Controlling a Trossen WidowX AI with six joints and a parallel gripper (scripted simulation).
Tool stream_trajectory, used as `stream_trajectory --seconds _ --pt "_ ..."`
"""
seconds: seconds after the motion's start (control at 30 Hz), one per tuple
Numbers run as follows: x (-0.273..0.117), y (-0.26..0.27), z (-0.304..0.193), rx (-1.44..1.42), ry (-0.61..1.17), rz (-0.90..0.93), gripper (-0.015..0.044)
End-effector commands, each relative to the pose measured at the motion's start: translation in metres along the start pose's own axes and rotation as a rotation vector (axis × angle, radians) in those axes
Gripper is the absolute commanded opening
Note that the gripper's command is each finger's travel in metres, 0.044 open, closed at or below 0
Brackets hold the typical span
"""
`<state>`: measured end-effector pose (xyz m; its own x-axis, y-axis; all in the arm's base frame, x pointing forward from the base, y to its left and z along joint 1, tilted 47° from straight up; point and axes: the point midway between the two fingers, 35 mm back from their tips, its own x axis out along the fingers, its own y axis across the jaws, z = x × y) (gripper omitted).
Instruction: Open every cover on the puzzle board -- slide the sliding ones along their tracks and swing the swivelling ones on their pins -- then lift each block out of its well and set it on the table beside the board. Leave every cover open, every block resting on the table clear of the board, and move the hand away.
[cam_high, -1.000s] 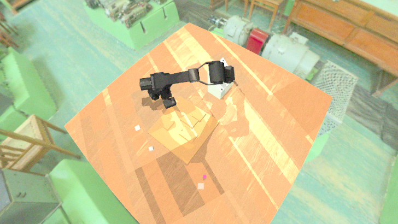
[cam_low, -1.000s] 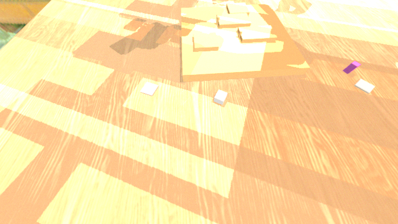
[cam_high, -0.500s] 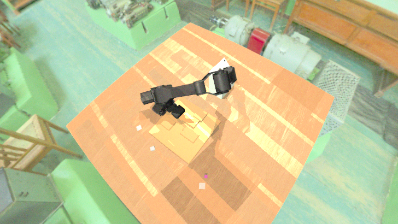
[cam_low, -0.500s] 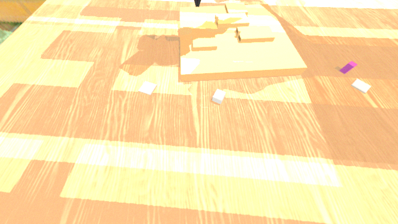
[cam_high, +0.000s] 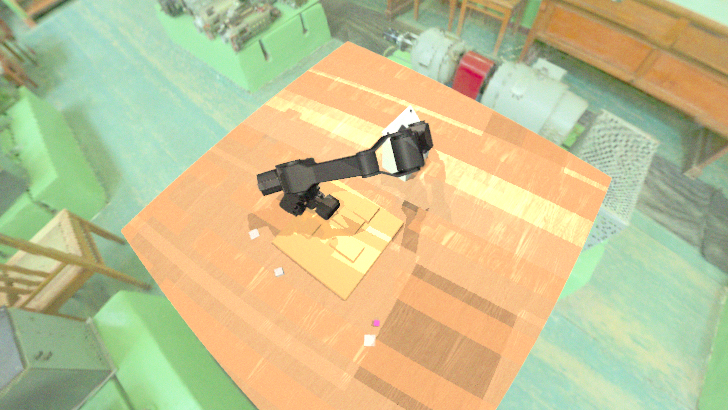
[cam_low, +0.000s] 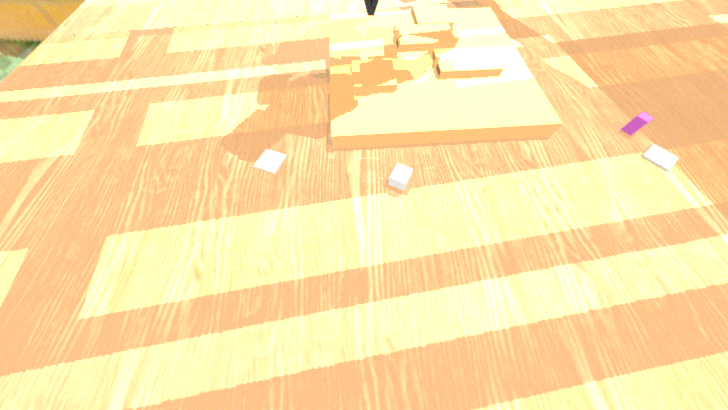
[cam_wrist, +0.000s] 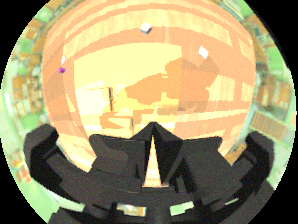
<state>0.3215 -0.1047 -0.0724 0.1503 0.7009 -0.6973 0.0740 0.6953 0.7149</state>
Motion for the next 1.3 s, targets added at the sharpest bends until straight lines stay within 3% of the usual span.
stream_trajectory --seconds 0.0,1.27 --pt "-0.001 0.001 0.001 -0.006 -0.003 0.004 0.0000" --pt "0.030 0.001 0.002 -0.006 -0.004 0.004 0.0000"
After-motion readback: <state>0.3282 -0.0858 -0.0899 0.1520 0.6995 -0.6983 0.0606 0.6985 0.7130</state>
